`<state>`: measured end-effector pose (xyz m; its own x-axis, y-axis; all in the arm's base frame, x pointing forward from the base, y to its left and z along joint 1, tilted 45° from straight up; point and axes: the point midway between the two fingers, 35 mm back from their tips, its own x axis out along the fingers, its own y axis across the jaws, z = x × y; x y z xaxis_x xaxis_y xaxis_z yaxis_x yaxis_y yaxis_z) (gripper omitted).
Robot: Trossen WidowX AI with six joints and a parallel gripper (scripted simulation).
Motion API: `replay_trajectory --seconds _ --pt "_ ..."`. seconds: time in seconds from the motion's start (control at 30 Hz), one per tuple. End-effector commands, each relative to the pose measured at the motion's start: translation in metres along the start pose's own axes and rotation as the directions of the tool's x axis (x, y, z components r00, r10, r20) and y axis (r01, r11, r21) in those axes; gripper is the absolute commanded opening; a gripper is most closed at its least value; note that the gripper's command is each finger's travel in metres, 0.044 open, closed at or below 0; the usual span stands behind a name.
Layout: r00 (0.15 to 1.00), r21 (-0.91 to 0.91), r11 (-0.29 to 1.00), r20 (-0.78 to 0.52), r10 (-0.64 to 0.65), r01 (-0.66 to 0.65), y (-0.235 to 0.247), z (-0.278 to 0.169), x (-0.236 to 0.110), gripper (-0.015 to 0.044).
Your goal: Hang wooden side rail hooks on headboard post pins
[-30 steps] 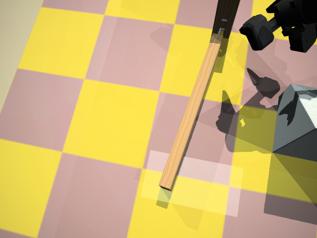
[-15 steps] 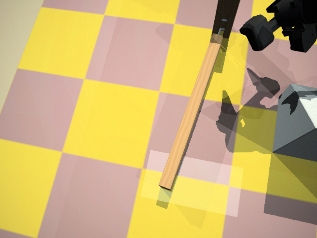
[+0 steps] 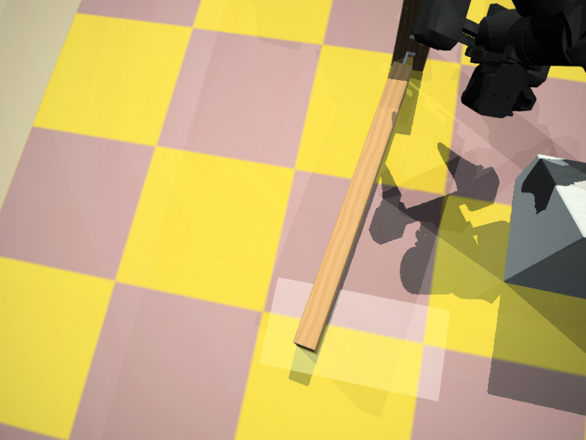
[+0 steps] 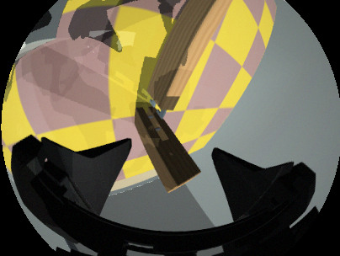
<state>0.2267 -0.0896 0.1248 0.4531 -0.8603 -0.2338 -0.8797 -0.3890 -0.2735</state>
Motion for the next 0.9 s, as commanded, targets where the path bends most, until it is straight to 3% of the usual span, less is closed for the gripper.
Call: replay_trajectory --seconds 0.0,0.2,0.43,0.57,0.7,0.87 --pt "0.999 0.342 0.939 -0.046 -0.013 0.028 -0.006 0.008 0.001 0.0440" --pt "0.994 0.765 0.636 -0.108 -0.022 0.097 -0.012 0.017 0.002 0.0440" --pt "0.985 0.983 0.064 -0.173 -0.015 0.174 -0.010 0.024 0.000 0.0440" --pt "0.979 0.936 -0.292 -0.205 -0.002 0.196 -0.005 0.027 -0.002 0.0440" --pt "0.972 0.767 -0.612 -0.233 0.017 0.194 0.003 0.028 -0.005 0.0440" --pt "0.966 0.476 -0.864 -0.254 0.044 0.164 0.013 0.027 -0.009 0.0440"
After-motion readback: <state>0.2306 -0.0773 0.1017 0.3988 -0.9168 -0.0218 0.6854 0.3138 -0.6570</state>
